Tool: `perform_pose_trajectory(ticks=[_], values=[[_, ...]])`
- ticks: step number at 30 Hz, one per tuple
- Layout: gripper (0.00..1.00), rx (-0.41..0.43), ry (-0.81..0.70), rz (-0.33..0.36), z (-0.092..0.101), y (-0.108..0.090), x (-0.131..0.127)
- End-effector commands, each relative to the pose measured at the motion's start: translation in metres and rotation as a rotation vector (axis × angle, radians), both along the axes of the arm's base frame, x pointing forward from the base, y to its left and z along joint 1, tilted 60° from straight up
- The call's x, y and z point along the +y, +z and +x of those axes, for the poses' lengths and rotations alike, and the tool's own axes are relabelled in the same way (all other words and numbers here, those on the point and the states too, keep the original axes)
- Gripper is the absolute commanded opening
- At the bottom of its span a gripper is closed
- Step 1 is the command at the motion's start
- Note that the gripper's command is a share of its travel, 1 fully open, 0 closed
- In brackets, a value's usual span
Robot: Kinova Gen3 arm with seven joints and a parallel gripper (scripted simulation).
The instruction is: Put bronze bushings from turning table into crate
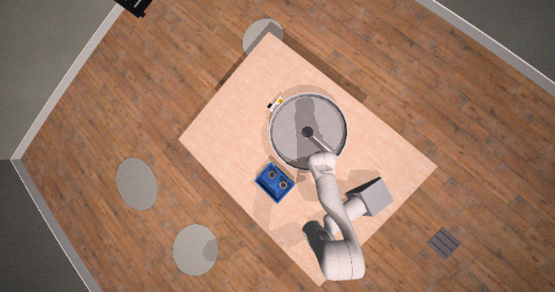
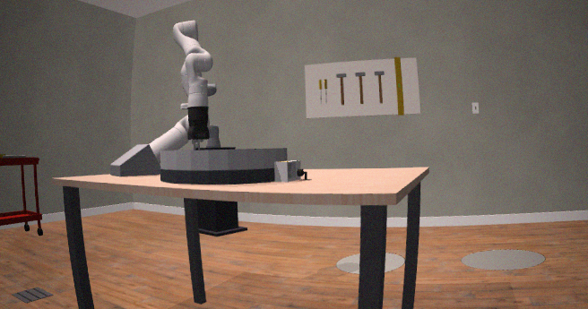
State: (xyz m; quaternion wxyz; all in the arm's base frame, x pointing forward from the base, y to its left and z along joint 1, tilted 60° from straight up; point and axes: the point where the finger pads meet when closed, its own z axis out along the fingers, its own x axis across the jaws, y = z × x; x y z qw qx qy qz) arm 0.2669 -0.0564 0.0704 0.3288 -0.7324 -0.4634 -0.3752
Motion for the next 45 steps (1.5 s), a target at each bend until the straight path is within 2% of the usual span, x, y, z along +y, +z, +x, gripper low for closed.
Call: perform_pose_trajectory(ticks=[1,45], values=[[0.00,0.000,0.001,-0.004,0.000,0.001,0.000],[0.00,0.000,0.001,-0.004,-0.004,0.008,-0.012]])
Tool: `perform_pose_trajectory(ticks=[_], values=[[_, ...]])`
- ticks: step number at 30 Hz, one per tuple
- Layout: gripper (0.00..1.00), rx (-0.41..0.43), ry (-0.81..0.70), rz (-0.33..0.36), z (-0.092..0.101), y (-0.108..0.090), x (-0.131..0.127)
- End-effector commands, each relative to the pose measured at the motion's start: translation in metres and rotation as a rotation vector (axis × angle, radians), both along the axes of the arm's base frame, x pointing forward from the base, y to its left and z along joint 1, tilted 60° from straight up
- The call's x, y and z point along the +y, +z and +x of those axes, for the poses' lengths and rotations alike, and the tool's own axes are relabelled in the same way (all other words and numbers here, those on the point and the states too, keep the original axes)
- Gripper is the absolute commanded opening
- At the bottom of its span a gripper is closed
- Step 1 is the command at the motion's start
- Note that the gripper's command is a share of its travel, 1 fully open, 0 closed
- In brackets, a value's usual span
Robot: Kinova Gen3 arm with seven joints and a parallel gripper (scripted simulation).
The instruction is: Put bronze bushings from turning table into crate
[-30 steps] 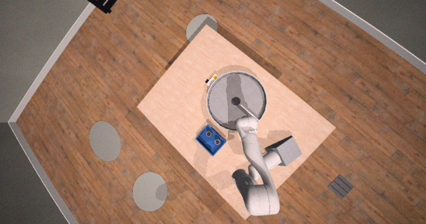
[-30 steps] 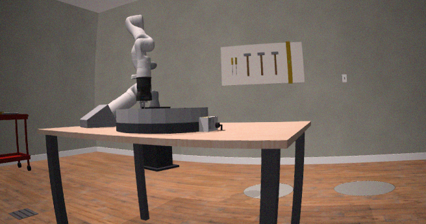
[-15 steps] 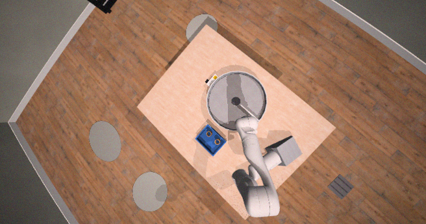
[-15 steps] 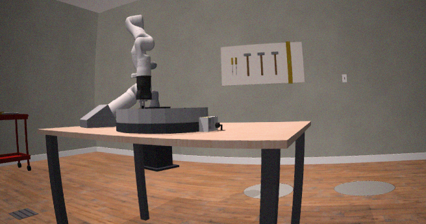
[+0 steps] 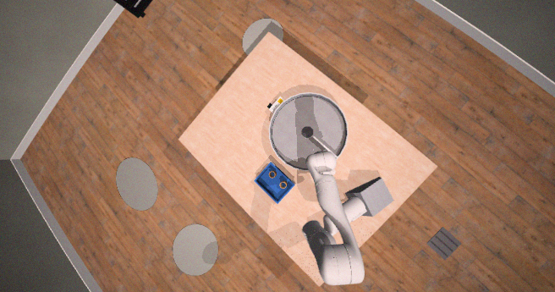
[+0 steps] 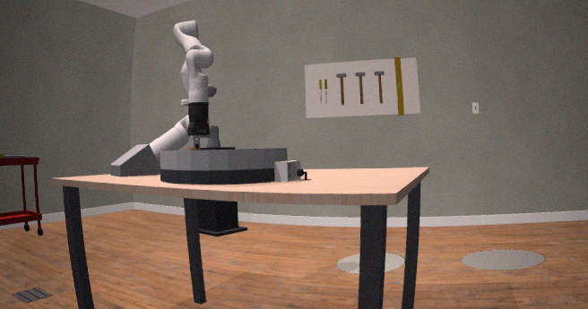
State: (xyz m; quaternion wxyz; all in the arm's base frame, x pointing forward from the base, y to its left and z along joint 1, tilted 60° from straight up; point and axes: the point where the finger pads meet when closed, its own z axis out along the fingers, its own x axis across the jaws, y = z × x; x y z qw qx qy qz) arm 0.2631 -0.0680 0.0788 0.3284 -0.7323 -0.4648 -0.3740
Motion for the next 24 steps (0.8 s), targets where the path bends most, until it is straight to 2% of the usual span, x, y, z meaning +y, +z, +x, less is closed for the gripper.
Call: perform_pose_trajectory(ticks=[1,24], values=[[0.00,0.000,-0.002,-0.001,0.000,0.000,-0.001],[0.00,0.000,-0.001,-0.001,-0.004,0.008,-0.013]])
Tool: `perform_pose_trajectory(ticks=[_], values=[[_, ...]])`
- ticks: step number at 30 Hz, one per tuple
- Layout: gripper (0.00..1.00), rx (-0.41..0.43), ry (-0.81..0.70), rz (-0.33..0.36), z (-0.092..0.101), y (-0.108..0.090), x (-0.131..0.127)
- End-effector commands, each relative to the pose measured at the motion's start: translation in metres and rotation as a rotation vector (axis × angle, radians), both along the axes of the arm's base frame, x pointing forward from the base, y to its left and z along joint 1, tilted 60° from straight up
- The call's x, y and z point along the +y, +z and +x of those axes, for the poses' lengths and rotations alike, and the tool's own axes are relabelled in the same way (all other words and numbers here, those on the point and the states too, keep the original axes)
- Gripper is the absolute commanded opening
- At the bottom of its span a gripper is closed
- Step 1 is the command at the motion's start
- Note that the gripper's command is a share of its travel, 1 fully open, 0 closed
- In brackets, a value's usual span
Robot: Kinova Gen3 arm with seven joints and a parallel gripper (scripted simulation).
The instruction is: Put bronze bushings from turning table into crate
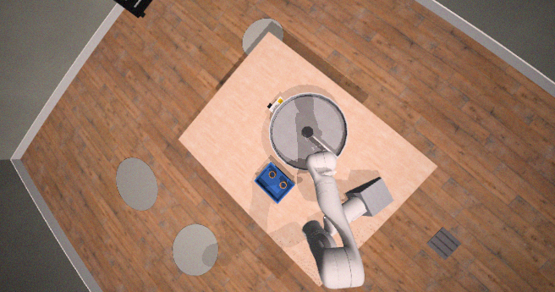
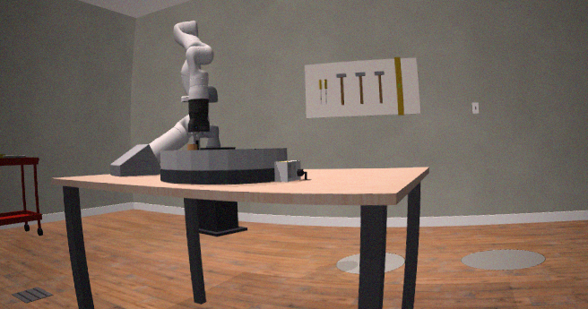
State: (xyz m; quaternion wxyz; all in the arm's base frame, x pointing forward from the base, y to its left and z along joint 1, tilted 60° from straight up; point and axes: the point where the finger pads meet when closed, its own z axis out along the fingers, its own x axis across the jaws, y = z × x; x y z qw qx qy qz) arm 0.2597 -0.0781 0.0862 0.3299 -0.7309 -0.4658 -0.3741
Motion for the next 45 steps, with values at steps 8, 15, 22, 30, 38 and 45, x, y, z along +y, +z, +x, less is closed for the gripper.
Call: perform_pose_trajectory(ticks=[8,15,22,30,38,45], values=[[0.00,0.000,-0.005,-0.003,0.000,0.000,-0.003],[0.00,0.000,-0.005,-0.003,-0.002,0.003,-0.008],[0.00,0.000,-0.005,-0.003,-0.002,0.004,-0.009],[0.00,0.001,-0.004,-0.003,-0.003,0.005,-0.011],[0.00,0.000,-0.004,-0.003,-0.004,0.008,-0.015],[0.00,0.000,-0.004,-0.003,-0.004,0.008,-0.015]])
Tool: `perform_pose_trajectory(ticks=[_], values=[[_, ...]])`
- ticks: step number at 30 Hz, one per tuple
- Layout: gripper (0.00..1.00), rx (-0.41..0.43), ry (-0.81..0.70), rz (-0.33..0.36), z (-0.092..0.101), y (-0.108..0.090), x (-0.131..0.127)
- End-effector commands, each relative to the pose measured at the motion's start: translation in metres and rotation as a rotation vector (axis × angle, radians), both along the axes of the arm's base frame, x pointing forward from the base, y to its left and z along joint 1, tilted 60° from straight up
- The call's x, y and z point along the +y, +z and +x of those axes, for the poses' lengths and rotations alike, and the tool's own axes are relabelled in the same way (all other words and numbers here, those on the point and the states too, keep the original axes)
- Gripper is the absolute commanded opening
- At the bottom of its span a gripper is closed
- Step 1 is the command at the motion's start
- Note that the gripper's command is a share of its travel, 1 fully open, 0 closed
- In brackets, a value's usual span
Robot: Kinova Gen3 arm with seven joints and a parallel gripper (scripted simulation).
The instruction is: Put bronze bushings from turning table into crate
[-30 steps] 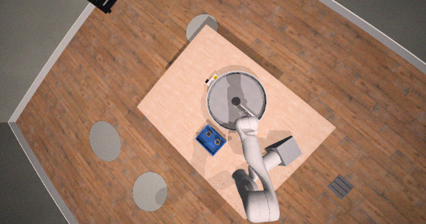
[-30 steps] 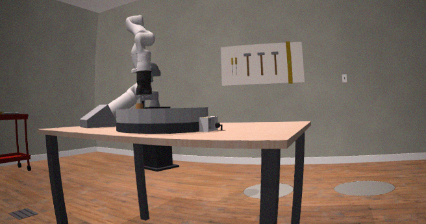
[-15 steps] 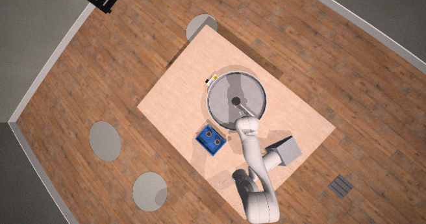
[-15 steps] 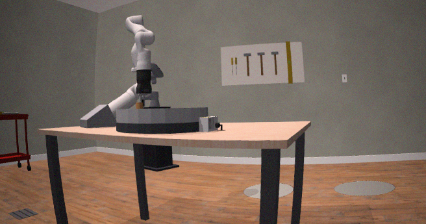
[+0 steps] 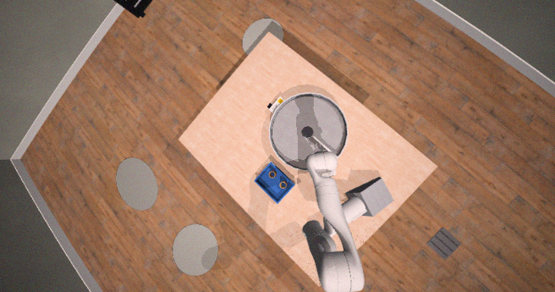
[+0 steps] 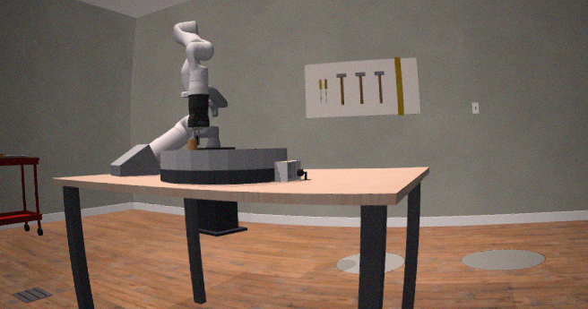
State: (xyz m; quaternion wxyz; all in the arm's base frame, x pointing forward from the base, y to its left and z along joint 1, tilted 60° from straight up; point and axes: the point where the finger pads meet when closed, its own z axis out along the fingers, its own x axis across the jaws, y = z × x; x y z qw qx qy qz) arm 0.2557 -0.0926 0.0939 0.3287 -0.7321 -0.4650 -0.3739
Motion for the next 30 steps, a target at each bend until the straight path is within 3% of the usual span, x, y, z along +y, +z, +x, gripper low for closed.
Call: perform_pose_trajectory(ticks=[1,5,17,22,30], values=[[0.00,0.000,-0.001,-0.001,-0.001,0.003,-0.005],[0.00,0.000,-0.002,-0.001,-0.006,0.013,-0.022],[0.00,0.000,-0.002,-0.001,-0.006,0.013,-0.022],[0.00,-0.001,-0.003,-0.001,-0.013,0.027,-0.044],[0.00,-0.001,-0.003,-0.001,-0.013,0.027,-0.044]])
